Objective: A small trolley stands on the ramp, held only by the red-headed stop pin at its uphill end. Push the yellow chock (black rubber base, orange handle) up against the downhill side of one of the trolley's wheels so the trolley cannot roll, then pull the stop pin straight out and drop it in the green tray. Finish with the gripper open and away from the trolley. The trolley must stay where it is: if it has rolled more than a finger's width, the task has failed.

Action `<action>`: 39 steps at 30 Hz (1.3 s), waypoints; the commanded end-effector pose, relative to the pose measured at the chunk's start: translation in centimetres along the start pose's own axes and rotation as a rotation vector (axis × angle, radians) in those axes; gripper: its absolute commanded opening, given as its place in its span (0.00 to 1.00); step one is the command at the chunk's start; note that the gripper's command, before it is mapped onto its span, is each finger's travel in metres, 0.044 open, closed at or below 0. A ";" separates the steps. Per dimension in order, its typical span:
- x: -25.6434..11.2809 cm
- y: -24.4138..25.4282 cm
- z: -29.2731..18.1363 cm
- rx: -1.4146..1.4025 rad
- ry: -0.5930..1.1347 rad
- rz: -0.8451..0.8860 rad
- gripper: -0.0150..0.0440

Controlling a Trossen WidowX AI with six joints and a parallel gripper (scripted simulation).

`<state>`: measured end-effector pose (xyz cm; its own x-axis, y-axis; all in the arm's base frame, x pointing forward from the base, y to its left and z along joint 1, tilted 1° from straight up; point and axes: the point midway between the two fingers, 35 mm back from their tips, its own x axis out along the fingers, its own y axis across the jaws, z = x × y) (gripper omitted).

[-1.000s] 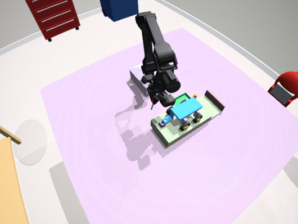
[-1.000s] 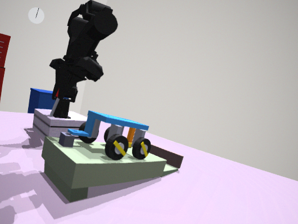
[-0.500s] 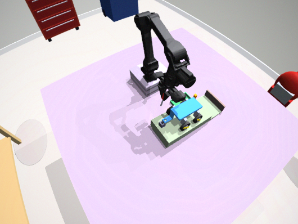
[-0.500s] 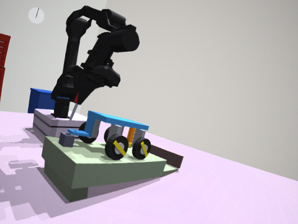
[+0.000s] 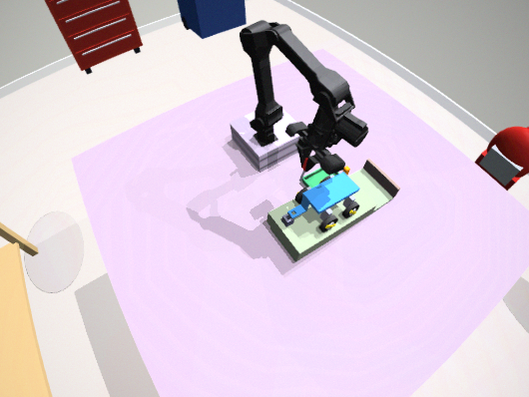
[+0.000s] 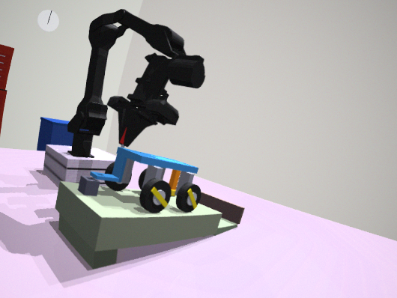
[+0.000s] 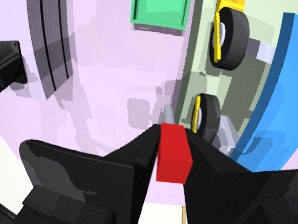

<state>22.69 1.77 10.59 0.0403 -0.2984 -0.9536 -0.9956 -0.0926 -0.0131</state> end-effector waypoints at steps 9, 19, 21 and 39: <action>-0.4 0.3 4.5 0.000 -0.006 0.003 0.25; -0.7 0.6 8.2 -0.001 -0.009 0.004 0.25; -0.8 0.7 9.0 -0.001 -0.009 0.004 0.25; -1.1 0.9 10.5 -0.223 -0.054 -0.014 0.25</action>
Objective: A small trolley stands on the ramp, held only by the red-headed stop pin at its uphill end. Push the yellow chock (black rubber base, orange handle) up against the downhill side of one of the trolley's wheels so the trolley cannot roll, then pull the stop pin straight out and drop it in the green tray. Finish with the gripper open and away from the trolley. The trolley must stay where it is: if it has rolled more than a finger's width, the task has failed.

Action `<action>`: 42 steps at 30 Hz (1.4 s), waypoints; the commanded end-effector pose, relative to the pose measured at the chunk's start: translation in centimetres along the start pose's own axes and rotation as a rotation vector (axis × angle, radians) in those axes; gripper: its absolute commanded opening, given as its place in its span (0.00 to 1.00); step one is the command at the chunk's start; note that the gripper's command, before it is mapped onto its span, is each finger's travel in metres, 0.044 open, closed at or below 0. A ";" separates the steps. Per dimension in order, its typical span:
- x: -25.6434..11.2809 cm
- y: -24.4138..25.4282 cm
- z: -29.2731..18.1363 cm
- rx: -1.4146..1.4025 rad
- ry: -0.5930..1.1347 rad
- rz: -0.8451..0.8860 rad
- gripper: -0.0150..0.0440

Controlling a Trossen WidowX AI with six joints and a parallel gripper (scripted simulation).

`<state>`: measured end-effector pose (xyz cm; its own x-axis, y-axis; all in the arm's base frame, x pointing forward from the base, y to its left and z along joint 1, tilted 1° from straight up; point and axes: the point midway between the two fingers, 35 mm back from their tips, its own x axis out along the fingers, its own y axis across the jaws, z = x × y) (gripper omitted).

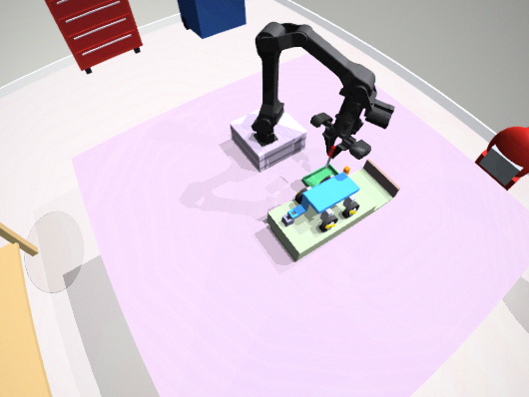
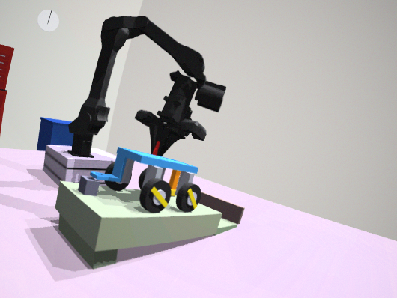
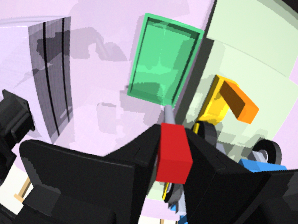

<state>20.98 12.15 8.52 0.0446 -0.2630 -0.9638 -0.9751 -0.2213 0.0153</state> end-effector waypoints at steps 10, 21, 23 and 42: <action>0.2 0.2 -0.3 -0.388 -0.071 -0.032 0.25; 0.2 0.2 -0.5 -0.713 -0.125 -0.069 0.25; 0.2 0.2 -0.6 -0.772 -0.134 -0.077 0.25; 0.2 0.2 -0.9 -1.330 -0.198 -0.190 0.25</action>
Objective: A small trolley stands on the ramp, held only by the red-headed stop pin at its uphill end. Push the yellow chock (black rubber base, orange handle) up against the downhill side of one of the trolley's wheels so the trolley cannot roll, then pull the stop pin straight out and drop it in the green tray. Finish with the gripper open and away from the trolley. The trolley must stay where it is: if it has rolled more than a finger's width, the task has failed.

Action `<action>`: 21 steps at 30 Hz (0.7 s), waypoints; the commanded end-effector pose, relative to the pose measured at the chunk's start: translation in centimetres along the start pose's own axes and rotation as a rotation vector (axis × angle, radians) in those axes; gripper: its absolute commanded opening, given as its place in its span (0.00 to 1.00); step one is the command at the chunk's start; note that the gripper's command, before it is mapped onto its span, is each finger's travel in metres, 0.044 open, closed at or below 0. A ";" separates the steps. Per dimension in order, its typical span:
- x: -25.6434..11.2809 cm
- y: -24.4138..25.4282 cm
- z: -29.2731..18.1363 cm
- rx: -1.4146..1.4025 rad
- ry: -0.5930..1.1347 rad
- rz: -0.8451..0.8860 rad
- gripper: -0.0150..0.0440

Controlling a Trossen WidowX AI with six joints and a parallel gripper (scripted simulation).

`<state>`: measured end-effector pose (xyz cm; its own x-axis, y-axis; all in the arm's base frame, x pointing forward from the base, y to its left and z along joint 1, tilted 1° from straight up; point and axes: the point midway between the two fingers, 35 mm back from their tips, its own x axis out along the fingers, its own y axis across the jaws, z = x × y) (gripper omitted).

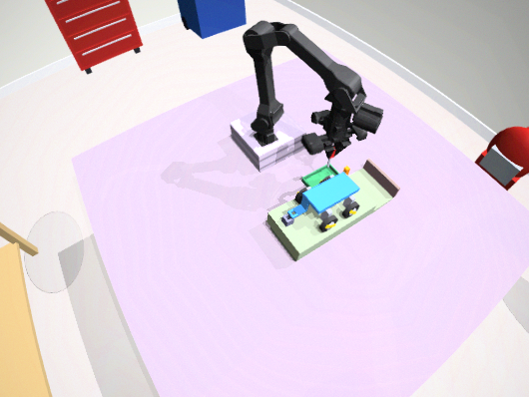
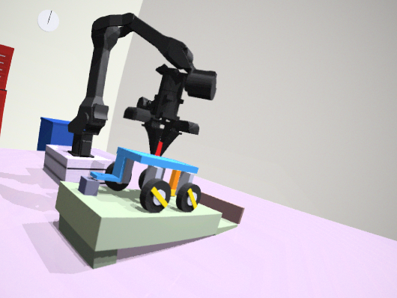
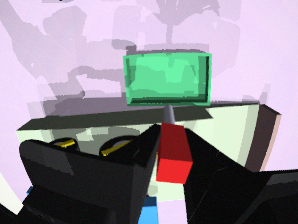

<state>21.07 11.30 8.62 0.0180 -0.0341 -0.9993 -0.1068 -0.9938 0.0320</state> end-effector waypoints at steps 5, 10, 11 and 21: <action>0.1 0.2 0.0 -0.173 -0.008 -0.034 0.25; 0.1 0.2 0.0 -0.173 -0.008 -0.034 0.25; 0.1 0.2 0.0 -0.173 -0.008 -0.034 0.25; 2.1 0.3 1.3 -0.173 -0.010 -0.033 0.25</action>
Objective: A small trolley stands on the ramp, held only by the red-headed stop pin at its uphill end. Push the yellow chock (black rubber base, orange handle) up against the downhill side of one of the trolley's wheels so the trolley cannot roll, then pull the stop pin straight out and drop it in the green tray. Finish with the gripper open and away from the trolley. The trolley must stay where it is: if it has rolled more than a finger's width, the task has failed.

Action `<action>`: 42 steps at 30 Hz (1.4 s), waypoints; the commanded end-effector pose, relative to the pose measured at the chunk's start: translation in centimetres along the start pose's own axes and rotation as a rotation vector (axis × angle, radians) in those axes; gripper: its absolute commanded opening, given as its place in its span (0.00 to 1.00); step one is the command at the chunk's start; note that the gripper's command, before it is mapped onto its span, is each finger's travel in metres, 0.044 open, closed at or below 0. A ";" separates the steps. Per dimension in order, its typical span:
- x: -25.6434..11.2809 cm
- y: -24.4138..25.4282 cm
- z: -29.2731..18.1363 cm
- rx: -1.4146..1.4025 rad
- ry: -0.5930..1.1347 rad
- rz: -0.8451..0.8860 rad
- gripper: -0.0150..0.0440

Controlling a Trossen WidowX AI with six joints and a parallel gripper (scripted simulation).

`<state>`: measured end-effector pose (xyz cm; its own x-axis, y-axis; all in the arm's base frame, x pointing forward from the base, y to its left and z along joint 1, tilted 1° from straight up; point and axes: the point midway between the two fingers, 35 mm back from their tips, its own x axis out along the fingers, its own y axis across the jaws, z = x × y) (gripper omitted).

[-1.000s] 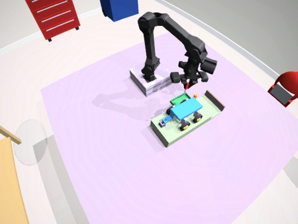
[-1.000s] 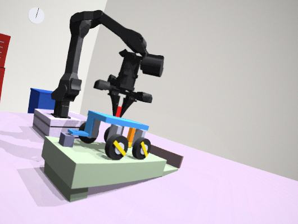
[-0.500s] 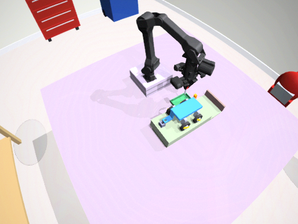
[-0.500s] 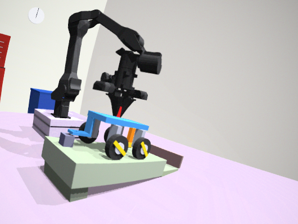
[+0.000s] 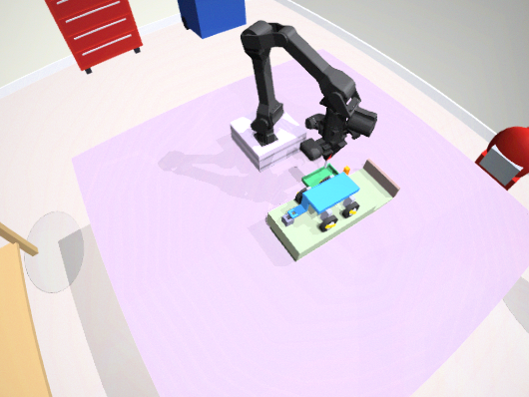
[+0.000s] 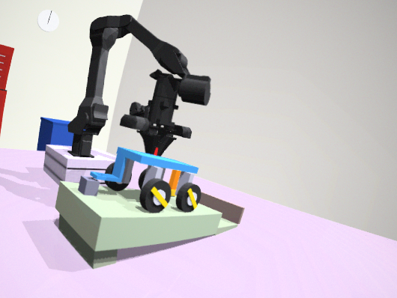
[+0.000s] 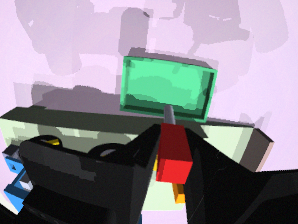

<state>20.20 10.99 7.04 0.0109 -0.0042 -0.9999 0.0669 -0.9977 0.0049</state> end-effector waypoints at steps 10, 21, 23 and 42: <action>2.3 -0.6 0.2 0.002 -0.003 -0.150 0.25; 5.3 -2.1 0.2 0.001 -0.001 -0.177 0.25; 5.8 -2.4 0.2 0.001 -0.001 -0.177 0.25; 7.0 -2.4 0.3 0.001 -0.001 -0.177 0.58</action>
<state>19.89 13.54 0.18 0.0007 0.1694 -0.9855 0.0661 -0.9834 -0.1690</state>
